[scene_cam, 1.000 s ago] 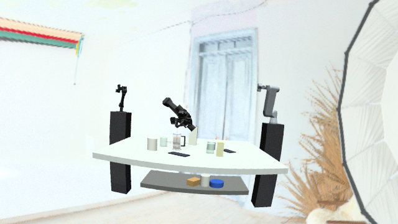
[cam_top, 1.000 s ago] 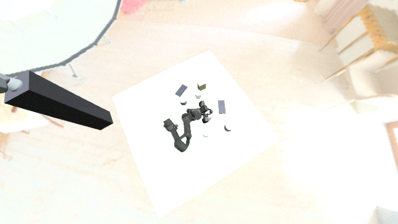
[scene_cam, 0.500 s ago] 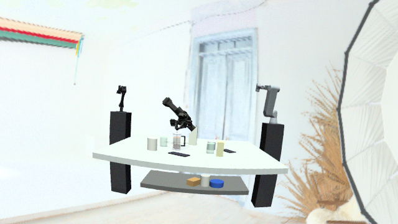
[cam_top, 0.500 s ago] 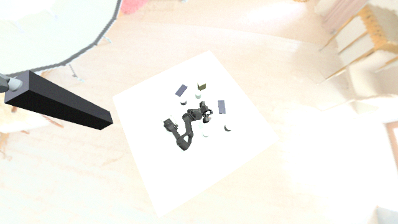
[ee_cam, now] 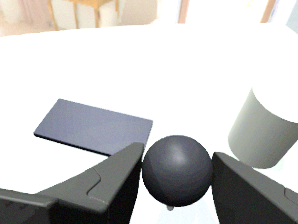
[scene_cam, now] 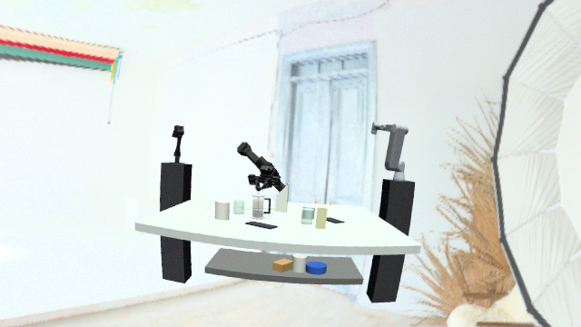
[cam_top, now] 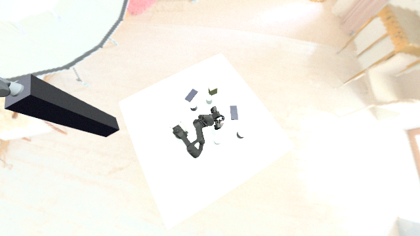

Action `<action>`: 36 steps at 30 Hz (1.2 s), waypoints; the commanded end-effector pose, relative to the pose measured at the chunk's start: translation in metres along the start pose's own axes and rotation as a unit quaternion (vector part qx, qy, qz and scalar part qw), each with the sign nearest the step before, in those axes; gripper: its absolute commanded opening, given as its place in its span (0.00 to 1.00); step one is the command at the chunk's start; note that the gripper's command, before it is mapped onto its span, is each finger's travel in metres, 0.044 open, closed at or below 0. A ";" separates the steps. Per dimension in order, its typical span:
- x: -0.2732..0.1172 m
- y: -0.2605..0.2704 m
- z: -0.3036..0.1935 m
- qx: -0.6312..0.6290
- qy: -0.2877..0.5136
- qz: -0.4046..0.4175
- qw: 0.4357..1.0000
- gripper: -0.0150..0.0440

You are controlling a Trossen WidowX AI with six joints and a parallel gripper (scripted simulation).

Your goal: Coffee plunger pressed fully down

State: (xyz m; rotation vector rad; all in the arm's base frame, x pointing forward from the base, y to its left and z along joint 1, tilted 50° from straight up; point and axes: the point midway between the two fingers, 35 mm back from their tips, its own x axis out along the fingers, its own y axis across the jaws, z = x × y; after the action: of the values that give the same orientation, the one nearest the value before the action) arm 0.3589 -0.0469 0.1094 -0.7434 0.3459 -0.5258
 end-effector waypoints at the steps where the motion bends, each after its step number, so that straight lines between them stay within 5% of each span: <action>1: 0.002 0.000 -0.003 -0.005 0.007 -0.002 1.000 0.46; 21: 0.002 0.001 0.001 -0.001 0.001 -0.001 1.000 0.46; 33: 0.002 0.001 0.001 -0.001 0.001 -0.001 1.000 0.99; 36: 0.002 0.001 0.001 -0.001 0.001 -0.001 1.000 1.00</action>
State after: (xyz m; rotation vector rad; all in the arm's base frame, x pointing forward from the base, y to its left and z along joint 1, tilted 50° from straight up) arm 0.3608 -0.0479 0.1098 -0.7479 0.3492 -0.5343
